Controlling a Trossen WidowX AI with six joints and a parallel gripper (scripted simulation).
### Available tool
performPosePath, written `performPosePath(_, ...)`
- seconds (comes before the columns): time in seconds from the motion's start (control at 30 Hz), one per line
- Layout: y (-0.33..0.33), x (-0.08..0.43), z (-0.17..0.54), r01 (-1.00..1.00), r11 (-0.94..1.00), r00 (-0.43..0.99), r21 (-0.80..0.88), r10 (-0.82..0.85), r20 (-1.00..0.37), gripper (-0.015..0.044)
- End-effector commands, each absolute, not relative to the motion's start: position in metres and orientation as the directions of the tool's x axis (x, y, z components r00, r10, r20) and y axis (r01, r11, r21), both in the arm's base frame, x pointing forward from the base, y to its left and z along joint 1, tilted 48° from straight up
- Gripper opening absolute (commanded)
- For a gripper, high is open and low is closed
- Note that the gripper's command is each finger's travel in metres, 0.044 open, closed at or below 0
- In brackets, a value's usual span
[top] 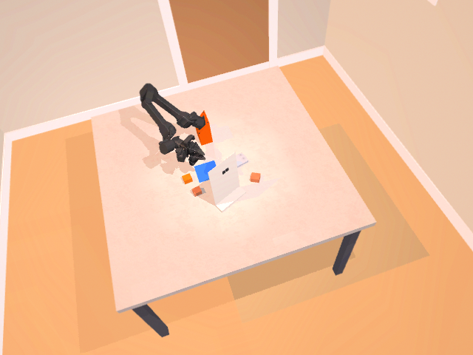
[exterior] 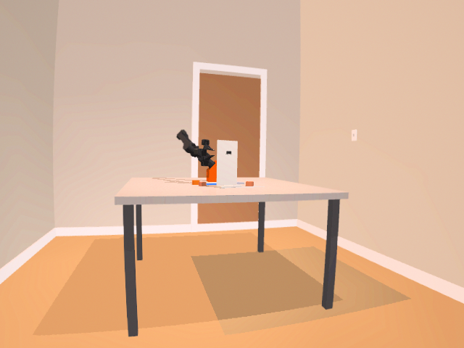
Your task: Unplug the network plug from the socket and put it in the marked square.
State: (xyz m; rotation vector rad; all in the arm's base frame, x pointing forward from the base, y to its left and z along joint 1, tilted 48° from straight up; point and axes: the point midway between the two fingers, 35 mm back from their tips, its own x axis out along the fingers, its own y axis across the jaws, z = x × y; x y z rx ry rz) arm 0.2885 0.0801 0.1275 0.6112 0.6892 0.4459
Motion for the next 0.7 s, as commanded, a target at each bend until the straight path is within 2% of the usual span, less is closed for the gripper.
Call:
performPosePath(0.0, 0.082, 0.287, 0.124, -0.17, 0.728, 0.68, 0.664, 0.575, -0.455, 0.0156)
performPosePath(0.67, 0.109, 0.337, 0.107, -0.172, 0.727, 0.681, 0.665, 0.576, -0.453, 0.0156)
